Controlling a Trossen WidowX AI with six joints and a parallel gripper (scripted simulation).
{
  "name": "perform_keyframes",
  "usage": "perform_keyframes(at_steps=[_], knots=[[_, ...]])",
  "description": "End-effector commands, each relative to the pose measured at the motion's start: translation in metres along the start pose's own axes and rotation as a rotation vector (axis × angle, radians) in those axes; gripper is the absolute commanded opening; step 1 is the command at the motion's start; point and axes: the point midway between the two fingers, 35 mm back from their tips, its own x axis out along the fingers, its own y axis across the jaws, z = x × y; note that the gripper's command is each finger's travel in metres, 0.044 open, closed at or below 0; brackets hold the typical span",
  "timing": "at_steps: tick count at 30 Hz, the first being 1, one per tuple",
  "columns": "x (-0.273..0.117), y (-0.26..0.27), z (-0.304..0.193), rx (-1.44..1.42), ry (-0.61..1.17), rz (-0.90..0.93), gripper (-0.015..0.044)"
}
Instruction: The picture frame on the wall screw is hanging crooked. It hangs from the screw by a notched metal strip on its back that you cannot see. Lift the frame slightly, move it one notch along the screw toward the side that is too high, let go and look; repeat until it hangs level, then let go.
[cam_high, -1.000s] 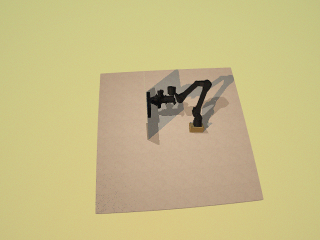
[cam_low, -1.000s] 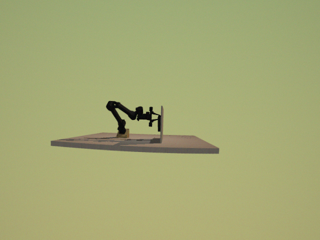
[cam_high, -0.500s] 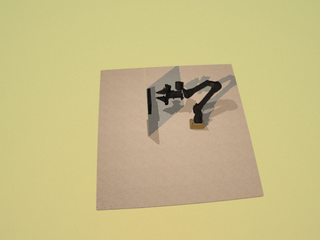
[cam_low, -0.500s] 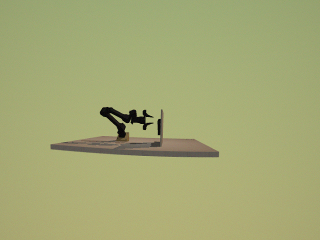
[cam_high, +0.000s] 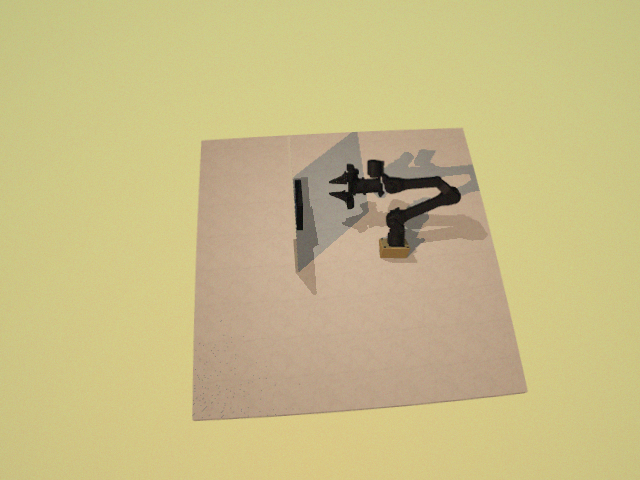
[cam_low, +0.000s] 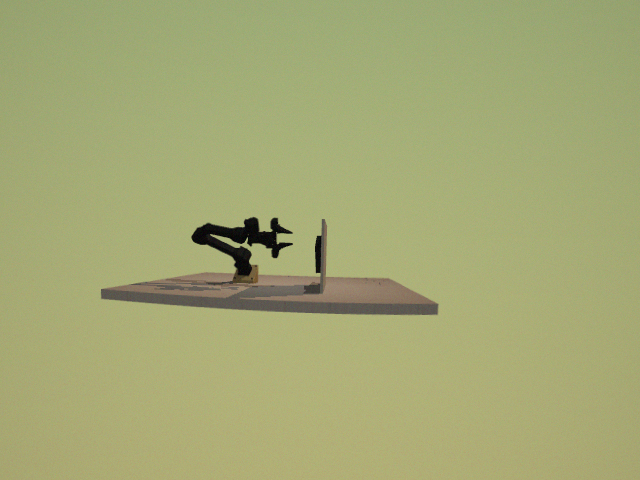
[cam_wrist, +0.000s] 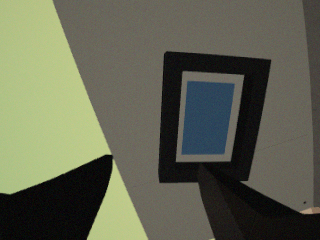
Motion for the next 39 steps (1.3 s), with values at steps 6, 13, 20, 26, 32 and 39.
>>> perform_keyframes(at_steps=[6, 13, 20, 26, 32, 39], knots=[[-0.068, 0.017, -0.006, 0.026, 0.004, -0.002, 0.0260], [-0.069, 0.017, -0.006, 0.027, 0.004, -0.002, 0.0260], [-0.069, 0.017, -0.006, 0.027, 0.004, -0.002, 0.0260], [-0.069, 0.017, -0.006, 0.027, 0.004, -0.002, 0.0260], [-0.069, 0.017, -0.006, 0.027, 0.004, -0.002, 0.0260], [-0.069, 0.017, -0.006, 0.027, 0.004, -0.002, 0.0260]])
